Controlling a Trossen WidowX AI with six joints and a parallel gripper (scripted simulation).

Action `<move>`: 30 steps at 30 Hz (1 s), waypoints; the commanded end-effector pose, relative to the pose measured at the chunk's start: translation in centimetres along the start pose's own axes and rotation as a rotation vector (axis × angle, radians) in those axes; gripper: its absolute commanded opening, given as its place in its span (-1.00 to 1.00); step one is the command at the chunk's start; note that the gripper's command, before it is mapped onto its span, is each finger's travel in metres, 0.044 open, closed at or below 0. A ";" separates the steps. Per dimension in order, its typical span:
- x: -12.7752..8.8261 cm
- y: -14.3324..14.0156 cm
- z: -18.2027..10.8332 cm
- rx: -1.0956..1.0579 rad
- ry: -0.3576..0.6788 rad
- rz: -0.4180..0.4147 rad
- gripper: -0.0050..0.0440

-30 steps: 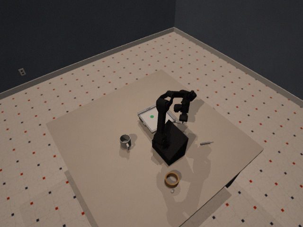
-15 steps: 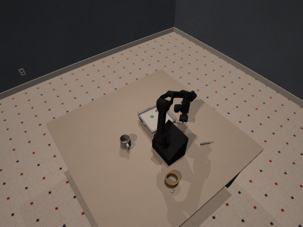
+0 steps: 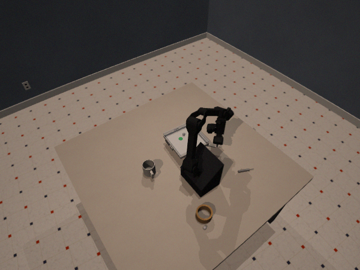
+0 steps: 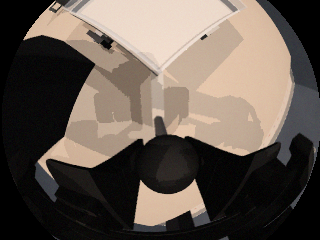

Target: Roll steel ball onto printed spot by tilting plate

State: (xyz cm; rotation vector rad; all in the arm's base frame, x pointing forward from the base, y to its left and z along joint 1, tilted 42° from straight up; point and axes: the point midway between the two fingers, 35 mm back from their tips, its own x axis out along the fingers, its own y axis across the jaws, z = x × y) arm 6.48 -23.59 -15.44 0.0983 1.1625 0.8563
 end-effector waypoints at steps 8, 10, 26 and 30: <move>0.3 0.2 0.0 0.007 -0.008 0.004 -0.18; 0.3 0.3 0.0 0.007 -0.008 0.003 -0.18; -0.1 0.3 0.2 0.007 -0.003 -0.004 -0.18; -0.1 0.3 0.2 0.007 -0.002 -0.005 -0.18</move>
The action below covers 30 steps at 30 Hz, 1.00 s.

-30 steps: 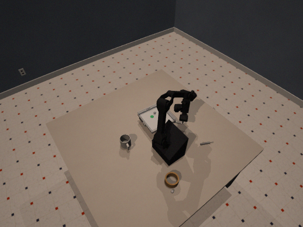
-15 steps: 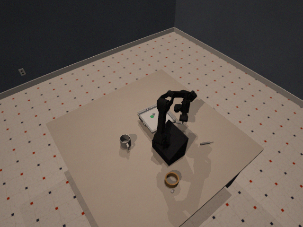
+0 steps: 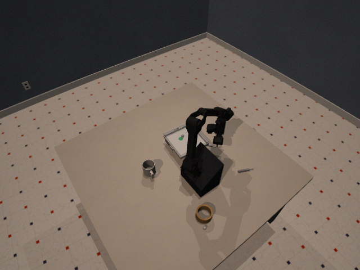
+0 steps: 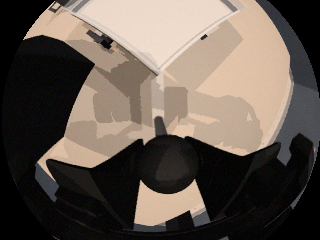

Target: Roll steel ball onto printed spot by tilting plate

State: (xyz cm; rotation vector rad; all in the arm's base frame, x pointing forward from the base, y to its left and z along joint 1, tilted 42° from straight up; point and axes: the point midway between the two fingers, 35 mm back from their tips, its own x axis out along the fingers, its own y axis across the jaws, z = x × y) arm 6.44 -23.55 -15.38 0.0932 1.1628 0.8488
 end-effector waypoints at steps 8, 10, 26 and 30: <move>0.1 0.1 0.1 0.007 -0.004 0.002 -0.18; 0.1 0.1 0.1 0.007 -0.004 0.002 -0.18; 0.1 0.1 0.1 0.007 -0.003 0.000 -0.18; 0.0 0.2 0.2 0.007 -0.003 0.000 -0.18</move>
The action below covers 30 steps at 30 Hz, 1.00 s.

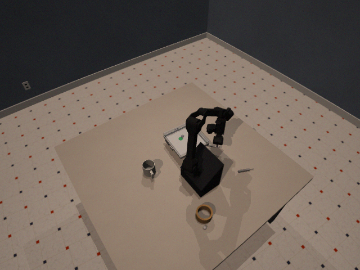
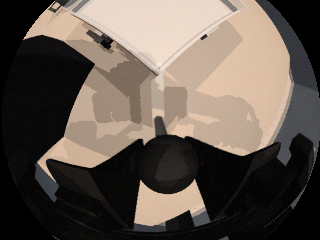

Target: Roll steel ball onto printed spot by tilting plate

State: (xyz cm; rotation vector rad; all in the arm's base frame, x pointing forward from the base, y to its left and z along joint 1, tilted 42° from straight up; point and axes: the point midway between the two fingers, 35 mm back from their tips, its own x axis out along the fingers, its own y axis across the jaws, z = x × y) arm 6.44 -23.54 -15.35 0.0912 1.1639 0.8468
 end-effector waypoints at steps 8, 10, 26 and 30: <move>0.2 -0.1 0.1 0.007 -0.004 0.003 -0.18; 0.2 -0.2 0.1 0.007 -0.004 0.003 -0.18; 0.3 -0.1 0.0 0.007 -0.007 0.006 -0.18; 0.4 0.0 0.0 0.007 -0.008 0.005 -0.18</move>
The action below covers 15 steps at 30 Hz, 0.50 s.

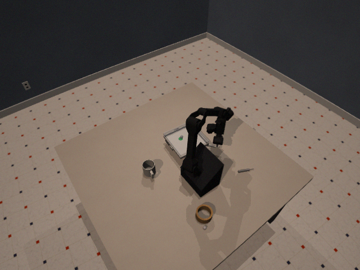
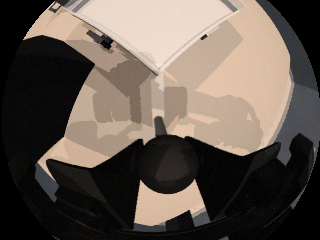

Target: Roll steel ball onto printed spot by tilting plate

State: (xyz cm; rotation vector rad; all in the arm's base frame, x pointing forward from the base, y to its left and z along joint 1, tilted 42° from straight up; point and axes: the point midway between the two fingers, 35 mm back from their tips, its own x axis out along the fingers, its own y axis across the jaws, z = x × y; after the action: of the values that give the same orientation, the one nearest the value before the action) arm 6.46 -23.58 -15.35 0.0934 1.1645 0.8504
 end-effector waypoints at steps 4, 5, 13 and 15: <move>0.3 0.2 0.0 0.007 -0.009 0.001 -0.18; 0.3 0.3 0.0 0.007 -0.009 0.001 -0.18; 0.2 -0.1 0.1 0.007 -0.009 0.002 -0.18; 0.2 -0.1 0.1 0.007 -0.008 0.002 -0.18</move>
State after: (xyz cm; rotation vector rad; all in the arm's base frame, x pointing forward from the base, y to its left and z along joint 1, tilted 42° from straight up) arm 6.43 -23.53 -15.41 0.0935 1.1623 0.8485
